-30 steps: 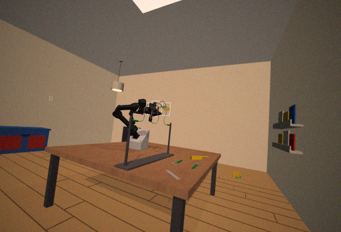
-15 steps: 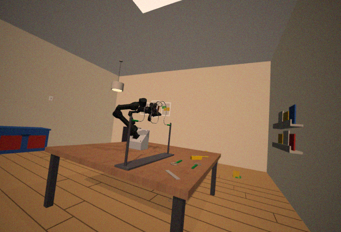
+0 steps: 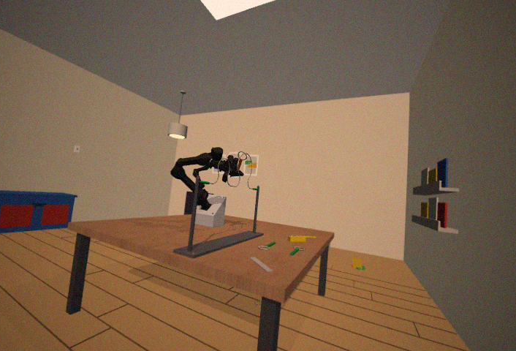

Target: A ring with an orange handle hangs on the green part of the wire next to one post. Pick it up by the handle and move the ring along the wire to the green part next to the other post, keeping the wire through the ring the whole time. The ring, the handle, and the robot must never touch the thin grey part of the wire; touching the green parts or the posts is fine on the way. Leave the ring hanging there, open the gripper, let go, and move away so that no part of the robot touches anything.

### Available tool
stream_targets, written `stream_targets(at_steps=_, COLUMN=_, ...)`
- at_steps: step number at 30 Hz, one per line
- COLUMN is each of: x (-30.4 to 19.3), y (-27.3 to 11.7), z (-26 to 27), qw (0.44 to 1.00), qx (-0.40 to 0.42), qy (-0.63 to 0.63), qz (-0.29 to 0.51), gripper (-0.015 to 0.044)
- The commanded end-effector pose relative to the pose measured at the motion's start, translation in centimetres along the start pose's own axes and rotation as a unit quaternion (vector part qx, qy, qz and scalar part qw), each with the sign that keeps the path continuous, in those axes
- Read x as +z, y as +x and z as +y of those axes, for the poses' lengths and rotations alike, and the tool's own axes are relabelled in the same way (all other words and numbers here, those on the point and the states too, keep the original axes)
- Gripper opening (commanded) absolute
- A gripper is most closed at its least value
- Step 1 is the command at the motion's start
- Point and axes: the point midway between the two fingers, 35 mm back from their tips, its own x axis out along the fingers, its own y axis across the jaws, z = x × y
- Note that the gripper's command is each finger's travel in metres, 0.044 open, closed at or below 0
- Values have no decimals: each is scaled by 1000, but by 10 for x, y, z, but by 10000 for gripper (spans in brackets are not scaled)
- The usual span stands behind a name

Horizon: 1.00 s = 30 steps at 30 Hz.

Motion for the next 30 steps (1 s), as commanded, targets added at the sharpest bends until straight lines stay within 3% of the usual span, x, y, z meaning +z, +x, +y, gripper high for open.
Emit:
stream_targets(at_steps=1, x=4, y=-2, z=-1, qw=1000, qx=-11, qy=-20, qz=-3, gripper=-150)
stream_targets(at_steps=30, x=7, y=-5, z=-14, qw=979, qx=-101, qy=-174, qz=17, gripper=-150)
